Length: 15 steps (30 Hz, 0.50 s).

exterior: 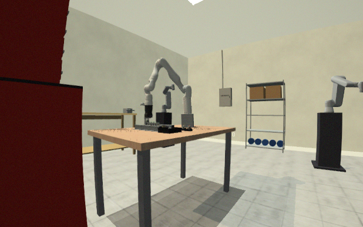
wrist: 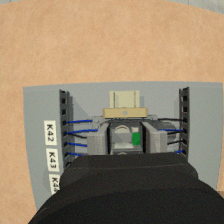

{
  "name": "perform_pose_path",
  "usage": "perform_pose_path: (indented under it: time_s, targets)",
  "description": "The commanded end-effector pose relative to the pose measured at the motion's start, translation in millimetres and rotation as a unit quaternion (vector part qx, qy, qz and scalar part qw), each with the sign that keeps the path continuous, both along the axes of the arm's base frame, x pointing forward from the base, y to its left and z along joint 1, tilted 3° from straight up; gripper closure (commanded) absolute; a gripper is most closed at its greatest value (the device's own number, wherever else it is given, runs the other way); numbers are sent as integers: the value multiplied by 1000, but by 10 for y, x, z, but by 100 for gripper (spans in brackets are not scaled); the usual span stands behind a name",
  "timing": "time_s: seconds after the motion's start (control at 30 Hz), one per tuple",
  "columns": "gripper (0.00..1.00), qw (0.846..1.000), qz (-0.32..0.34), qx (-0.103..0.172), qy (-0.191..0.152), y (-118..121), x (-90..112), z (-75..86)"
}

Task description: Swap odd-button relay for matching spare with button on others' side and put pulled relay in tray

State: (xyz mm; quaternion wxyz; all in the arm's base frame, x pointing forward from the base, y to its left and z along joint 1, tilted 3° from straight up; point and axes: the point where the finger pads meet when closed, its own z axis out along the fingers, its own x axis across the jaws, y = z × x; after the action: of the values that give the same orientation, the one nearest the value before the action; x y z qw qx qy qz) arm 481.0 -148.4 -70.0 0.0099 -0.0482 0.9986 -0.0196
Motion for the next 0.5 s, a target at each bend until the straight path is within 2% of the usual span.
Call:
perform_pose_path:
  time_s: [0.0,0.47]
  targets:
    - [100,1000,-5,0,-1,-14,11,17]
    - [100,1000,-4,0,-1,-12,10,17]
